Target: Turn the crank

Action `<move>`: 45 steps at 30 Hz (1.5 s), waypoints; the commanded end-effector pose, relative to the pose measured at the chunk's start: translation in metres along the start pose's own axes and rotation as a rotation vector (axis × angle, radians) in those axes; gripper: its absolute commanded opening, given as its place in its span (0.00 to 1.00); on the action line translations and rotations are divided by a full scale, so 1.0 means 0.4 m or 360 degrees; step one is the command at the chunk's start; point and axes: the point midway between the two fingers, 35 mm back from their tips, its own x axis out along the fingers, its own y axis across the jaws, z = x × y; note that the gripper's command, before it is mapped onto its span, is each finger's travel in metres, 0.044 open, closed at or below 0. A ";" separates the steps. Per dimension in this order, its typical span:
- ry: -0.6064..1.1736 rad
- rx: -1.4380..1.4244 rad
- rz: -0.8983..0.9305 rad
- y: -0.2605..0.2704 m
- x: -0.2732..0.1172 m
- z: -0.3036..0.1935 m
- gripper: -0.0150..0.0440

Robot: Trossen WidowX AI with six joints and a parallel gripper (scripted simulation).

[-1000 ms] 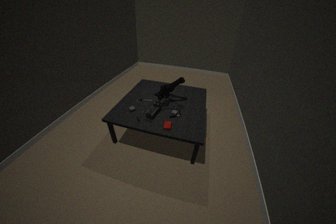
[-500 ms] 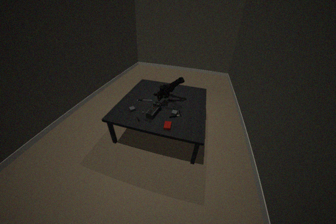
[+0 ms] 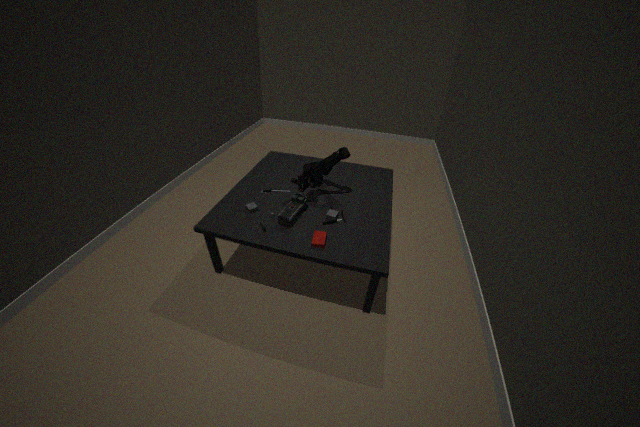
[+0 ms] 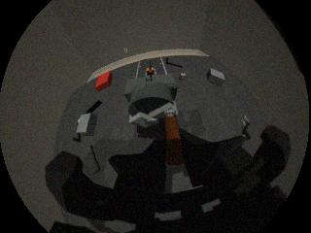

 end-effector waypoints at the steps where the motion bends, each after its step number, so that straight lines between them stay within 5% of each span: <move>1: 0.0011 0.0014 -0.0027 -0.014 0.013 -0.014 0.25; 45: 0.0011 0.0017 -0.0024 0.018 0.082 -0.081 0.25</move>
